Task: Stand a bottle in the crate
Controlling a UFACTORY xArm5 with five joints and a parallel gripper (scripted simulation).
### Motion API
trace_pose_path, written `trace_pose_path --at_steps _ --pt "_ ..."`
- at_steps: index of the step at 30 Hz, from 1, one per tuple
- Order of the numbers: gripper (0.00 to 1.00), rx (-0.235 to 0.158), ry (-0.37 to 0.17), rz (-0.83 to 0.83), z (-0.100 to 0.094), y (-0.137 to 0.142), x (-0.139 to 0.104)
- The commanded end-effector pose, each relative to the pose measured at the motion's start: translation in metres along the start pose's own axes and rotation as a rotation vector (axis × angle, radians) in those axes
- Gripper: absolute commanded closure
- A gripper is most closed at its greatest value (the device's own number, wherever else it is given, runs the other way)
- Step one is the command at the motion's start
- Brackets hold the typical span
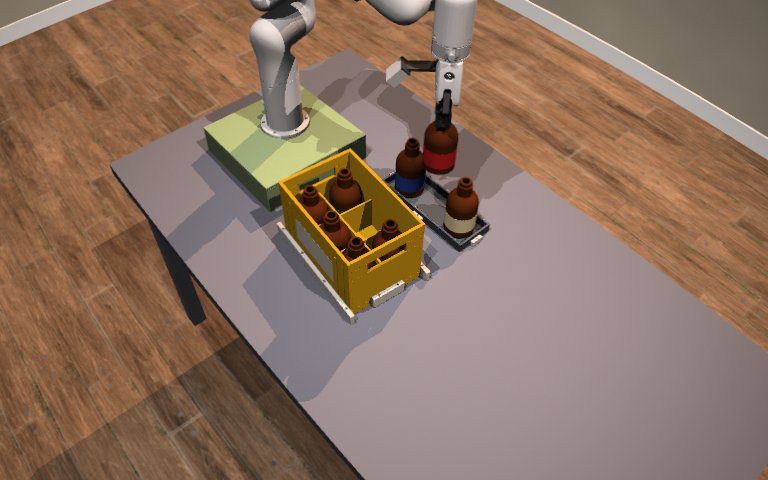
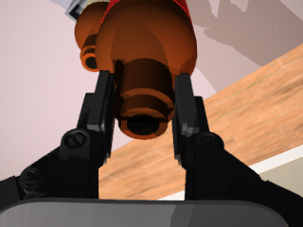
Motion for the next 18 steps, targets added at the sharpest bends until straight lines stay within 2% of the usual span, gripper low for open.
trace_pose_path --at_steps 1,18 --pt "1.0 0.002 -0.003 0.0 -0.007 -0.001 -0.001" --pt "1.0 0.002 -0.003 0.0 -0.02 -0.001 -0.001"
Point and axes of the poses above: the point where the finger pads meet when closed, its own z axis out along the fingers, its own y axis across the jaws, x = y × z, the point moved 1 cm from there along -z, back along the fingers, and after that the axes turned 7 degrees about -z, right-handed, at the moved point
